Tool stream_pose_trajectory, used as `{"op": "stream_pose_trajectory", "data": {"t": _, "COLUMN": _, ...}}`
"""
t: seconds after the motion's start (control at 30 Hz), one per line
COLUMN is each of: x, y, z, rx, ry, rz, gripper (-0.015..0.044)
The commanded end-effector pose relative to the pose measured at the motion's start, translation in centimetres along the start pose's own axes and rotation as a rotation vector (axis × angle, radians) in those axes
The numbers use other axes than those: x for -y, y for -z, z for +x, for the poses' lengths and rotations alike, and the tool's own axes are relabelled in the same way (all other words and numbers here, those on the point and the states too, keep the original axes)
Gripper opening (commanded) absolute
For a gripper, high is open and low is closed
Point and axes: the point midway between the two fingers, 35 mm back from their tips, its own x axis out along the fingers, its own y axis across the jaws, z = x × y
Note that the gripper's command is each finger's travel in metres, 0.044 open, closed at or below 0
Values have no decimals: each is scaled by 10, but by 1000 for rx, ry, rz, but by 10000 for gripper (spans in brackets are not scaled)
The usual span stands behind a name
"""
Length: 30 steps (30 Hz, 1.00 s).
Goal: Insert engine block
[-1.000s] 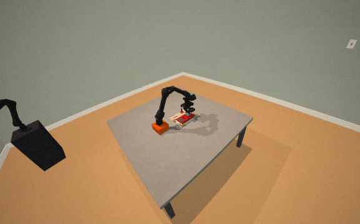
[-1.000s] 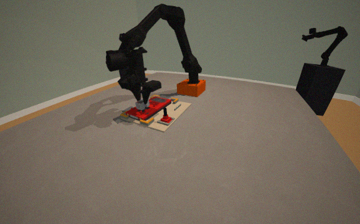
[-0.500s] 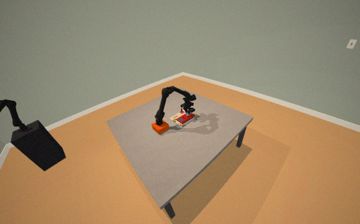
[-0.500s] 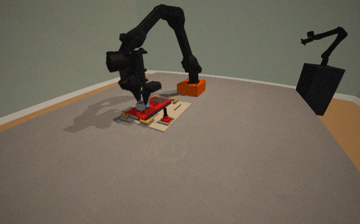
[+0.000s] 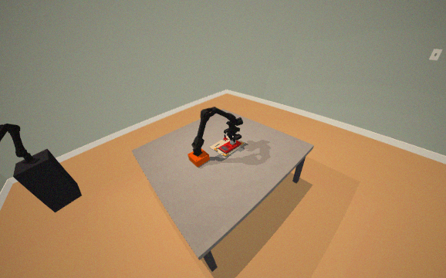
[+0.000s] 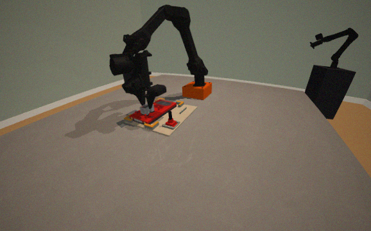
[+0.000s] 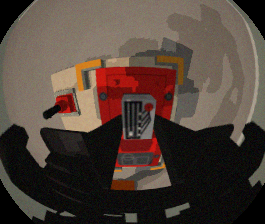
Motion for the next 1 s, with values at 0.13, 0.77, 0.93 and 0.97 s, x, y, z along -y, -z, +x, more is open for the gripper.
{"op": "stream_pose_trajectory", "data": {"t": 0.13, "x": 0, "y": 0, "z": 2, "rx": 0, "ry": -2, "rz": -2, "gripper": 158}}
{"op": "stream_pose_trajectory", "data": {"t": 0.77, "x": 0, "y": 0, "z": 6, "rx": 0, "ry": -2, "rz": -1, "gripper": 158}}
{"op": "stream_pose_trajectory", "data": {"t": 0.93, "x": 0, "y": 0, "z": 6, "rx": 0, "ry": 0, "rz": 0, "gripper": 210}}
{"op": "stream_pose_trajectory", "data": {"t": 0.97, "x": 0, "y": 0, "z": 6, "rx": 0, "ry": 0, "rz": 0, "gripper": 237}}
